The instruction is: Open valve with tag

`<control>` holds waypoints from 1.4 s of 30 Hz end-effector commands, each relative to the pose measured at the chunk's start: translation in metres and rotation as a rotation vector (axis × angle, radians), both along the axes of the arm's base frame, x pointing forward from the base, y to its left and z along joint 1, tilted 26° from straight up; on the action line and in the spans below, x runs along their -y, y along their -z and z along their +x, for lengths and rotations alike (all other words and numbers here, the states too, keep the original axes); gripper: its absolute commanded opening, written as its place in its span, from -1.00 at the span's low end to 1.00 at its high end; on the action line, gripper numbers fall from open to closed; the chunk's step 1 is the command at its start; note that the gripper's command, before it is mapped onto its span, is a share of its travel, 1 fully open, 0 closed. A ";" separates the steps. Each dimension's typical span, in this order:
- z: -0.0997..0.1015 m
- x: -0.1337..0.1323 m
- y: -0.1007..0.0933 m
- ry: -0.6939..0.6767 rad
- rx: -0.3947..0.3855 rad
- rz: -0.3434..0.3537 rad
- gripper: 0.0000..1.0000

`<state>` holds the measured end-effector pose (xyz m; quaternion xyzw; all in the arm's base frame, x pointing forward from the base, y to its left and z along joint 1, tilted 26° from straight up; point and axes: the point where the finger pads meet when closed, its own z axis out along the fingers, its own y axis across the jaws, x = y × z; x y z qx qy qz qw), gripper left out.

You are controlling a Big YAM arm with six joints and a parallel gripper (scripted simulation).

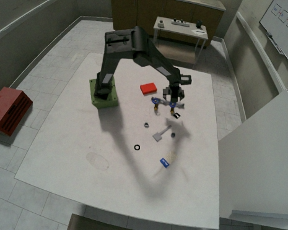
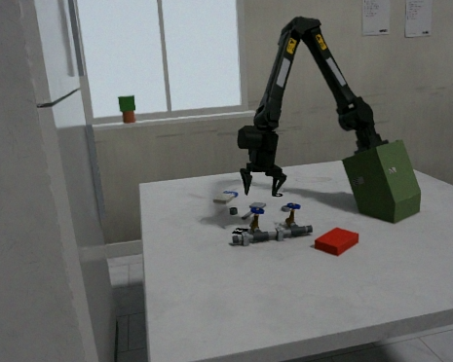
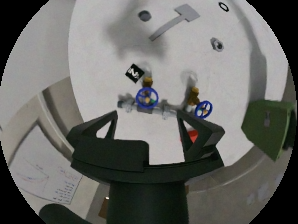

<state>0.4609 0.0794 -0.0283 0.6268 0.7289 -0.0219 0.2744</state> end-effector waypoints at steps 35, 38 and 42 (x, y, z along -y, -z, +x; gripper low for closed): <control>0.039 0.023 0.049 0.009 0.023 0.003 1.00; 0.039 0.023 0.049 0.009 0.023 0.003 1.00; 0.039 0.022 0.049 0.007 0.024 0.003 -1.00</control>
